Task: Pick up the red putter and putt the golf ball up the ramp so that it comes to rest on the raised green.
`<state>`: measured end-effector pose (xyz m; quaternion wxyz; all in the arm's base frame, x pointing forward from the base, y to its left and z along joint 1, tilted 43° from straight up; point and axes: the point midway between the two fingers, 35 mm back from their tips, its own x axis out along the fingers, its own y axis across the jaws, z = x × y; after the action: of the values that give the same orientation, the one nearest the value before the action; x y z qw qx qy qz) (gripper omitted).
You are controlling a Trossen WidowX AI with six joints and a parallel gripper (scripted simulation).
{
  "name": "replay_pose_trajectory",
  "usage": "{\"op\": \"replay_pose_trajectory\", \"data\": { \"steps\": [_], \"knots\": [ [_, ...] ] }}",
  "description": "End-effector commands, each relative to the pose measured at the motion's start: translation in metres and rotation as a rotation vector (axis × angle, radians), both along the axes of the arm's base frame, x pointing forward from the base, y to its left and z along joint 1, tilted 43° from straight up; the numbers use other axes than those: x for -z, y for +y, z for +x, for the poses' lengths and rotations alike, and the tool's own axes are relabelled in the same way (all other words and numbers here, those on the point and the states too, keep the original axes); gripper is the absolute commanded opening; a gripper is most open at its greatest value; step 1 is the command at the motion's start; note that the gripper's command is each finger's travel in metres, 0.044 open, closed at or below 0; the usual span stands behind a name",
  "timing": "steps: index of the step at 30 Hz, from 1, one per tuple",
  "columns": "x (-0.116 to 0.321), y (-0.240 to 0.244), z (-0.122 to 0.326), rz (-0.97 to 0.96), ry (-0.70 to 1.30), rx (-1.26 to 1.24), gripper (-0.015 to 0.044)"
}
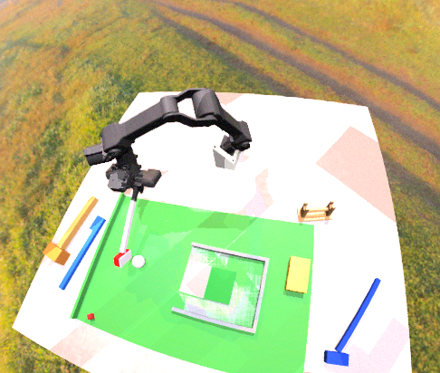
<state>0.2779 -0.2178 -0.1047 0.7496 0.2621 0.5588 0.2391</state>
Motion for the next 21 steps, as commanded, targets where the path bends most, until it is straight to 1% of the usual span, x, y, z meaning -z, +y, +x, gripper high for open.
{"op": "replay_pose_trajectory", "data": {
  "steps": [1,16,21],
  "knots": [
    [0.002,0.001,0.001,0.002,-0.01,0.015,0.0],
    [0.019,0.018,0.002,0.003,-0.01,0.015,0.0],
    [0.018,0.015,0.002,-0.005,-0.006,0.002,0.0]
  ]
}}
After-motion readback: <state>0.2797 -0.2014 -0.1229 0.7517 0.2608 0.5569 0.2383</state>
